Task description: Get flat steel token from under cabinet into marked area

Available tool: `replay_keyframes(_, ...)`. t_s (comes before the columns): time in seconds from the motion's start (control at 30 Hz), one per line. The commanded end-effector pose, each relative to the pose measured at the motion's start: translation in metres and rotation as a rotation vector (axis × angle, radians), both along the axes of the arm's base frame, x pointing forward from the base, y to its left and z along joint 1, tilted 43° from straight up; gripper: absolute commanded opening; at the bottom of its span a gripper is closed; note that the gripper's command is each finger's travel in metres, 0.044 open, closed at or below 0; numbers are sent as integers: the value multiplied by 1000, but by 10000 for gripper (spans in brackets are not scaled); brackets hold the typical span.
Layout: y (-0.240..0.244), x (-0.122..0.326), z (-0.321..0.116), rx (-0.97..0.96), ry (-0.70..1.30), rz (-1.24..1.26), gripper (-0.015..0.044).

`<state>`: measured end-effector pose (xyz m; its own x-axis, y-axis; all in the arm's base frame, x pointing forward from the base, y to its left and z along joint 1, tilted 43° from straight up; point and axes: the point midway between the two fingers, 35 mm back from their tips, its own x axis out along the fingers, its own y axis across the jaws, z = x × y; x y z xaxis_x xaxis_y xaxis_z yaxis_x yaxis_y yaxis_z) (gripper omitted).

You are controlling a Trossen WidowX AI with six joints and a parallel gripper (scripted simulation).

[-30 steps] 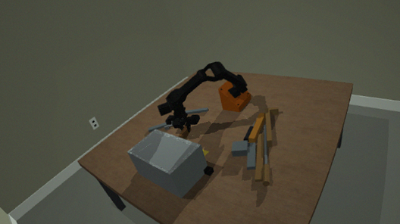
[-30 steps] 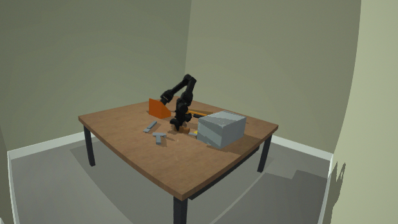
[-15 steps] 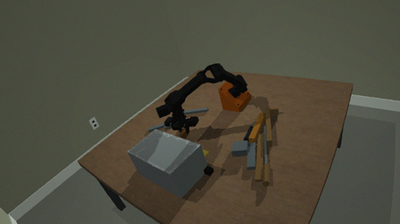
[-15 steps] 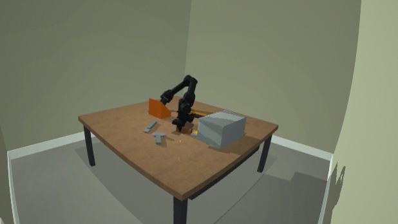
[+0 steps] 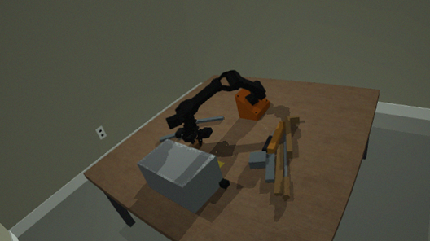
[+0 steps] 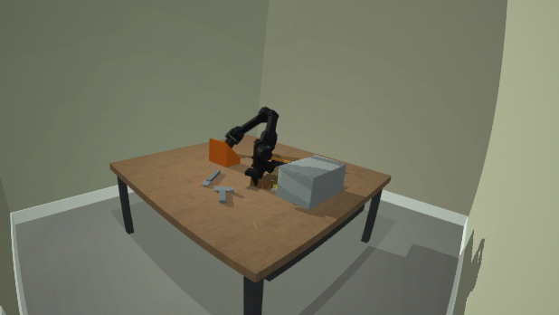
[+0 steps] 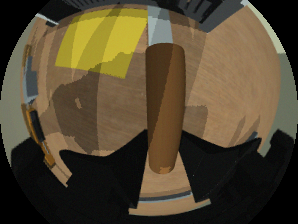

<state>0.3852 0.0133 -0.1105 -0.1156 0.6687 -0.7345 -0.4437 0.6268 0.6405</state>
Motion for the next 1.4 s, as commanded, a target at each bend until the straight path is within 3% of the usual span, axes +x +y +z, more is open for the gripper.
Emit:
replay_keyframes(0.0, 2, 5, 2, -1, -3, 0, 0)
replay_keyframes(1.37, 27, 6, 22, 1, -3, 0, 0)
